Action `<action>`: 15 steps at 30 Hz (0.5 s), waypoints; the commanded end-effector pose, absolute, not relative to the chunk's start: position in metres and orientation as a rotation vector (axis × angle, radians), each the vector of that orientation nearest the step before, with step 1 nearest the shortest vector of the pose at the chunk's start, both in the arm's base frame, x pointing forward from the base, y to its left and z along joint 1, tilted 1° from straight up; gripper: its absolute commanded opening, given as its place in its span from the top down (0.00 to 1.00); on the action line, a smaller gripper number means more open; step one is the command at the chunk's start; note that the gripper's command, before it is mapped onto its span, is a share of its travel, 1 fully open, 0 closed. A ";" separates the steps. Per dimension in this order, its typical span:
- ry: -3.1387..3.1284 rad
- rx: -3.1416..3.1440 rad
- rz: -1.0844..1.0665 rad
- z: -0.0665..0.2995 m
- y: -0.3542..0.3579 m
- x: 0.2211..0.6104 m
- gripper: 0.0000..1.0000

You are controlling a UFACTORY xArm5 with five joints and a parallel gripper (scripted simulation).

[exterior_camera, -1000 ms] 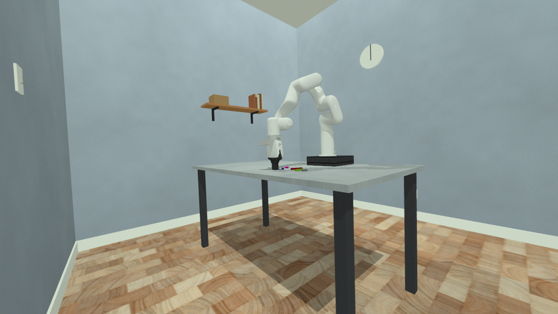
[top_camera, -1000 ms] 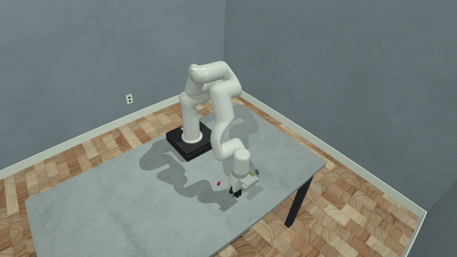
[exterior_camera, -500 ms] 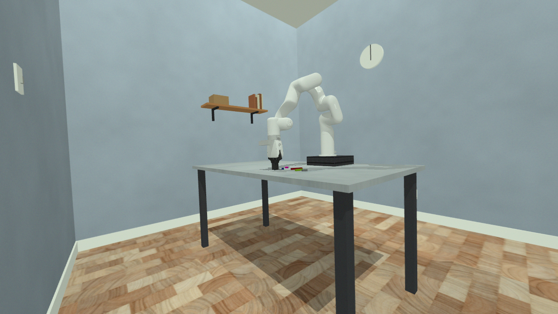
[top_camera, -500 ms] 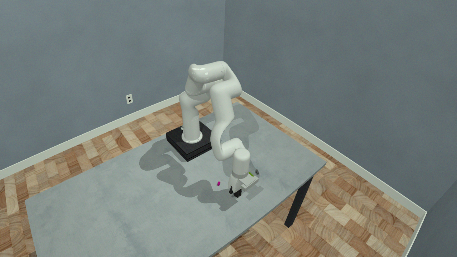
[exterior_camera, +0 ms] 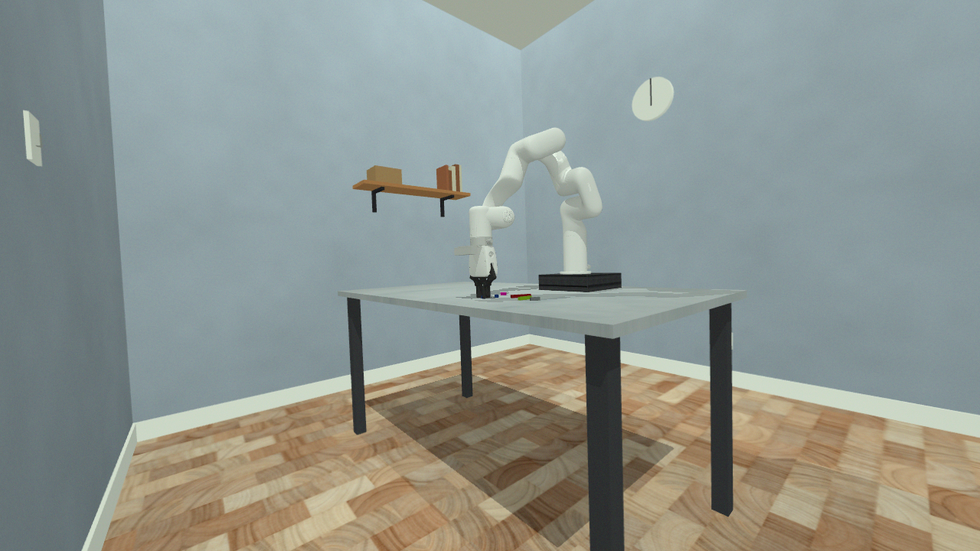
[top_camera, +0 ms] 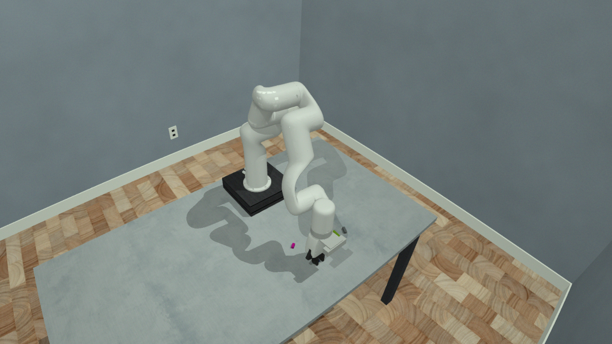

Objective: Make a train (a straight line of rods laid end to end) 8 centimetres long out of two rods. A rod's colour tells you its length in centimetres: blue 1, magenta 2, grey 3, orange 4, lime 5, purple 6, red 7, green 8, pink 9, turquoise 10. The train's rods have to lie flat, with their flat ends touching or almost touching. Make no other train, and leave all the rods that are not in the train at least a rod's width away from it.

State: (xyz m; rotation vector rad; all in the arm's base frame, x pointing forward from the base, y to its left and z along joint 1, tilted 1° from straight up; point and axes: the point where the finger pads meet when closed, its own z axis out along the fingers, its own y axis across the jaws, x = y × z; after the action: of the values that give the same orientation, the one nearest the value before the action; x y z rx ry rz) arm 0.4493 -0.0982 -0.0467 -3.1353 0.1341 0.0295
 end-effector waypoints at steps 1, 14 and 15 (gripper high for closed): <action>0.134 -3.136 0.024 -0.046 -0.099 0.451 0.76; 0.134 -3.136 0.024 -0.035 -0.098 0.451 0.76; 0.134 -3.136 0.024 -0.035 -0.098 0.451 0.76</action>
State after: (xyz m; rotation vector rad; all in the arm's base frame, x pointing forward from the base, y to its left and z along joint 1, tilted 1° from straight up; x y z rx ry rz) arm 0.4491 -0.0981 -0.0416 -3.1352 0.1341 0.0309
